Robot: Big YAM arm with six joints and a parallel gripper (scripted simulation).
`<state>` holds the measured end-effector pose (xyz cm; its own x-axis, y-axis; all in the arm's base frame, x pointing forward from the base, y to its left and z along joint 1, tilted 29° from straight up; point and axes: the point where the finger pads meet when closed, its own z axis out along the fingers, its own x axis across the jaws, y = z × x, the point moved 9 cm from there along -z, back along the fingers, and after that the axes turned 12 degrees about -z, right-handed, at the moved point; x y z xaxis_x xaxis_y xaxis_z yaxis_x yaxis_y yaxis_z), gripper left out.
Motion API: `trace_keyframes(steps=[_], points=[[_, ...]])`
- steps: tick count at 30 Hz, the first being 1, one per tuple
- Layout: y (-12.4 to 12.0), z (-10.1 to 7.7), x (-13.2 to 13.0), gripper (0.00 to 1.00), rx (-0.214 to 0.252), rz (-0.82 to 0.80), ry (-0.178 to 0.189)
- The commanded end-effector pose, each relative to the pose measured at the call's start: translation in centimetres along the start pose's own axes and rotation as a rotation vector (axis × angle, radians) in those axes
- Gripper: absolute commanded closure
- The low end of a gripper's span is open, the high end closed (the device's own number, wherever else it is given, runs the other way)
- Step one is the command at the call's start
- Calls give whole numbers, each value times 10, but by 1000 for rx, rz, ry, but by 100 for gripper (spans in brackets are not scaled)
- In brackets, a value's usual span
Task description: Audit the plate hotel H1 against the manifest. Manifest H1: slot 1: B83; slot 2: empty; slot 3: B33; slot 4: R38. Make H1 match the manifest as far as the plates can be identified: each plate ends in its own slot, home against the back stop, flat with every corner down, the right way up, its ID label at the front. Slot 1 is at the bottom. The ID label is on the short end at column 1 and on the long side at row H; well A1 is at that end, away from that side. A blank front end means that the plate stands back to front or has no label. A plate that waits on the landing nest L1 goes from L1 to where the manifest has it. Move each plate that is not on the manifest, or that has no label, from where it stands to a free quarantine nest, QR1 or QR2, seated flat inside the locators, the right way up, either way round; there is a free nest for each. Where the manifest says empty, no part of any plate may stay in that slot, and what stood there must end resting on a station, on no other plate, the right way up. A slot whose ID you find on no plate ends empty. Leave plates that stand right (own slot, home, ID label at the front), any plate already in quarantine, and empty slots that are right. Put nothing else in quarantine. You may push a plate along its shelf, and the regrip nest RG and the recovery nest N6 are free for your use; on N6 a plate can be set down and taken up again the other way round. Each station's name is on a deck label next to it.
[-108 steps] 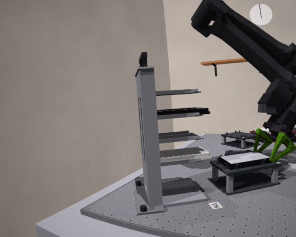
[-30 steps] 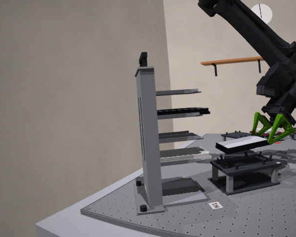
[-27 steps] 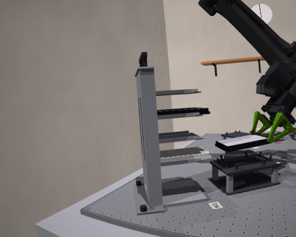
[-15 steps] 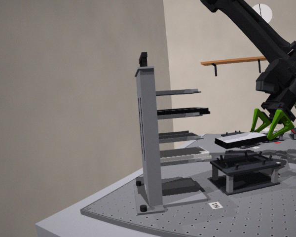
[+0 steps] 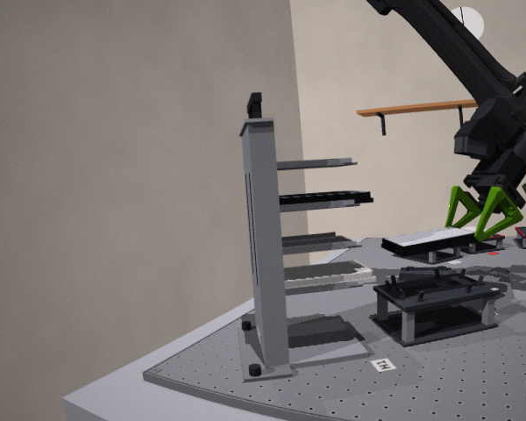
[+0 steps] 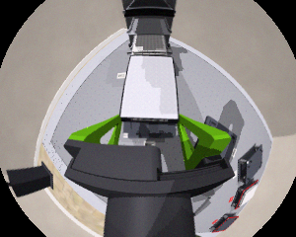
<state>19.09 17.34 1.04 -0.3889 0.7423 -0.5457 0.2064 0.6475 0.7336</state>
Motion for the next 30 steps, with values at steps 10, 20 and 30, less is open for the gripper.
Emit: trace_keyframes(steps=[10, 20, 30], points=[[6, -11, -1, 14, -5, 10, 11], [14, -17, -2, 14, -6, 11, 11], [20, -22, -2, 14, -9, 14, 10]])
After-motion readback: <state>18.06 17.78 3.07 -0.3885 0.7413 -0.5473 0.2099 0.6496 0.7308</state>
